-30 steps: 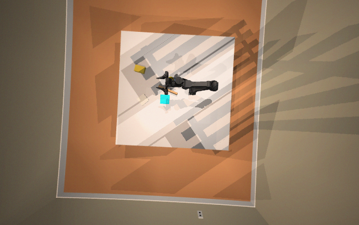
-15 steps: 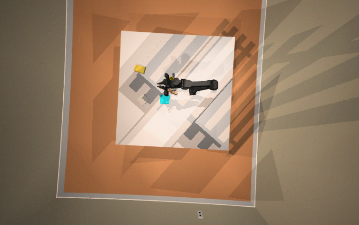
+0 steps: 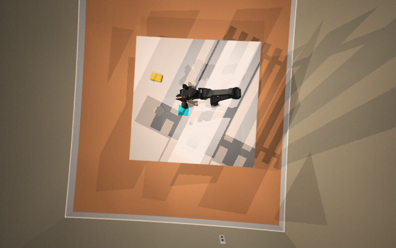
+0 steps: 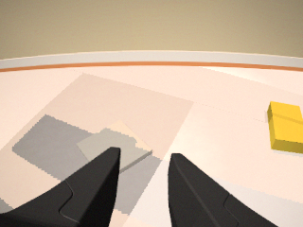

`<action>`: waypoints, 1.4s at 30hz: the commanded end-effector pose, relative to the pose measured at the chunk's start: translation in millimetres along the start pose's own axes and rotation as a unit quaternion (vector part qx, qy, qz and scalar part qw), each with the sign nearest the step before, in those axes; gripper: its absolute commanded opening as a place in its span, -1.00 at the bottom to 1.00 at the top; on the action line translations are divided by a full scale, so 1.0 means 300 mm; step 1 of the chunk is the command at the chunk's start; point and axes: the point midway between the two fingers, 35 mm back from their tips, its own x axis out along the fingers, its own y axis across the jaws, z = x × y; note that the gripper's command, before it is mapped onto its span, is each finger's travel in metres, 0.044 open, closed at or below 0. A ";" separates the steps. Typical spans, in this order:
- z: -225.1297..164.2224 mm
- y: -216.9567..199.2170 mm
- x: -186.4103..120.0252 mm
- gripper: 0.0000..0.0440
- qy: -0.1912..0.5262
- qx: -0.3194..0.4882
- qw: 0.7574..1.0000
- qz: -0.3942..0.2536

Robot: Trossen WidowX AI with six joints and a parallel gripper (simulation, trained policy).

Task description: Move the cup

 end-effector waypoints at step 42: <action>-0.244 -0.061 -0.050 -0.45 0.362 -0.015 0.929 -0.074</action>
